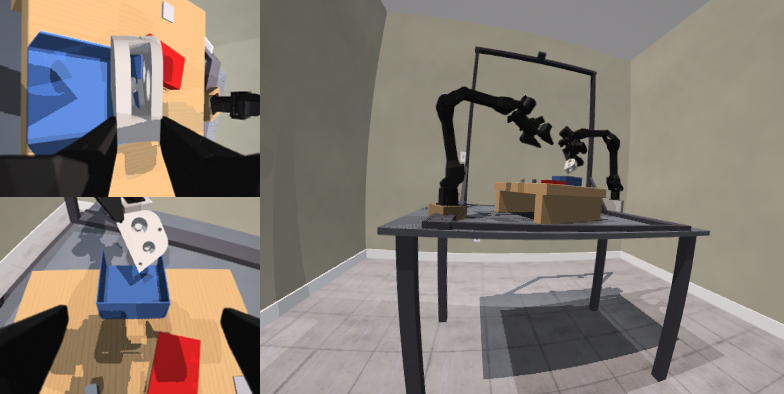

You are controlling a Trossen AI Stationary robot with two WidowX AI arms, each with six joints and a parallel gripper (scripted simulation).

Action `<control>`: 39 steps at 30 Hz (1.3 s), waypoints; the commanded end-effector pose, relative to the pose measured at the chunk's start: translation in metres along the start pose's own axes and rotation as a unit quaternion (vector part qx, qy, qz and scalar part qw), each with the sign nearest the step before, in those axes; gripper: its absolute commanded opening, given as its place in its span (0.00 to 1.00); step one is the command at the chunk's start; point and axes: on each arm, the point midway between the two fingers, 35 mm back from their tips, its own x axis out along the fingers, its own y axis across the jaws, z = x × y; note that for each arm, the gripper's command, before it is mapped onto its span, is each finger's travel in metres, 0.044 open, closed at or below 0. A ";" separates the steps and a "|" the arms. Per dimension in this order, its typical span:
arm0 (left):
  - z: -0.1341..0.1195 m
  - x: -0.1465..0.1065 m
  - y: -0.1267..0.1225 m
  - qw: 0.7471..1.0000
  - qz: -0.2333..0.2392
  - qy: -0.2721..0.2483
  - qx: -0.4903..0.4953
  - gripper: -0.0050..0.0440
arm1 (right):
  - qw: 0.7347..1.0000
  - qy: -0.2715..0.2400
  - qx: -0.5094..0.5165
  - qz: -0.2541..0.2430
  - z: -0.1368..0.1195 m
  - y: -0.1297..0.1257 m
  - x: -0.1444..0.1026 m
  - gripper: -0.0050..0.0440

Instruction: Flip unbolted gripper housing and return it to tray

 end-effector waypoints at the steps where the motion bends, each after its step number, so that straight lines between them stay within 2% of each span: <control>1: 0.005 -0.012 -0.003 0.999 -0.033 0.004 -0.015 0.33 | 1.000 -0.012 0.001 -0.002 0.008 -0.001 -0.006 0.99; 39: 0.004 -0.011 0.034 0.978 -0.192 0.007 -0.077 0.33 | 1.000 -0.012 0.001 -0.002 0.008 -0.001 -0.006 0.99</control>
